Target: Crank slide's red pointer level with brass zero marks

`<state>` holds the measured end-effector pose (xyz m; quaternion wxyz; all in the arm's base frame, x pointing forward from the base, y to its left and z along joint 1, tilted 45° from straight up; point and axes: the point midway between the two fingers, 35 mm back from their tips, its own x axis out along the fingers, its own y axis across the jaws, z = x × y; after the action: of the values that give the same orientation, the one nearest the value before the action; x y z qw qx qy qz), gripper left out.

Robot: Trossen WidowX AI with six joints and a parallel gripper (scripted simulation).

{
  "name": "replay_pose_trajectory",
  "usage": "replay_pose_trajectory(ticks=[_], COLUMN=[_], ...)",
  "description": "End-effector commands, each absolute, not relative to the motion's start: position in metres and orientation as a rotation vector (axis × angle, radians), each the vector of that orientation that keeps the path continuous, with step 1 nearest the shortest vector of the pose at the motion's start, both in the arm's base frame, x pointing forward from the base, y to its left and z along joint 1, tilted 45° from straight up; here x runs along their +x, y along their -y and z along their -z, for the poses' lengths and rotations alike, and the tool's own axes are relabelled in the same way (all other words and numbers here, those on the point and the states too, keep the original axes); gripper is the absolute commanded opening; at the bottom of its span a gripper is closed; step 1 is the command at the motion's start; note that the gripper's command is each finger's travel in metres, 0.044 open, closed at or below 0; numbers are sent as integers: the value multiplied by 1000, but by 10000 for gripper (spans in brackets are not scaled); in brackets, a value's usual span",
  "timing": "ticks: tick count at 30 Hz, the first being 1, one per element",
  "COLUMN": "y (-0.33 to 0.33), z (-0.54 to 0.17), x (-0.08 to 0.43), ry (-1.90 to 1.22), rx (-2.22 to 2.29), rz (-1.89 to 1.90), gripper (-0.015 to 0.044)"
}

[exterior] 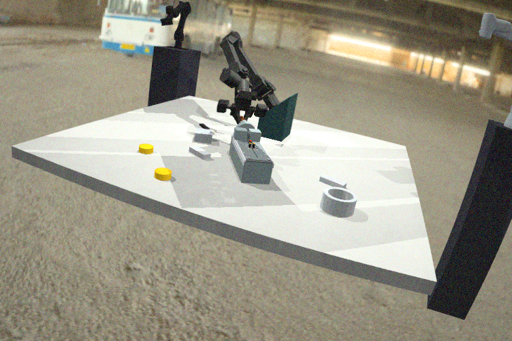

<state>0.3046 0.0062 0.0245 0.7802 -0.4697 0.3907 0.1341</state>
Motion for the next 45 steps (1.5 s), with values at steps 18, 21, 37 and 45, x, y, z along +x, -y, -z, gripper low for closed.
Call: replay_pose_trajectory(ticks=[18, 21, 37, 45], y=[-13, -14, -14, -14], z=[-15, -14, -11, -10], x=[295, 295, 294, 293], ry=[-845, -845, -845, -845], rx=[-1013, -1013, -1013, -1013], rz=[-309, -310, -310, -310], gripper=[0, 0, 0, 0])
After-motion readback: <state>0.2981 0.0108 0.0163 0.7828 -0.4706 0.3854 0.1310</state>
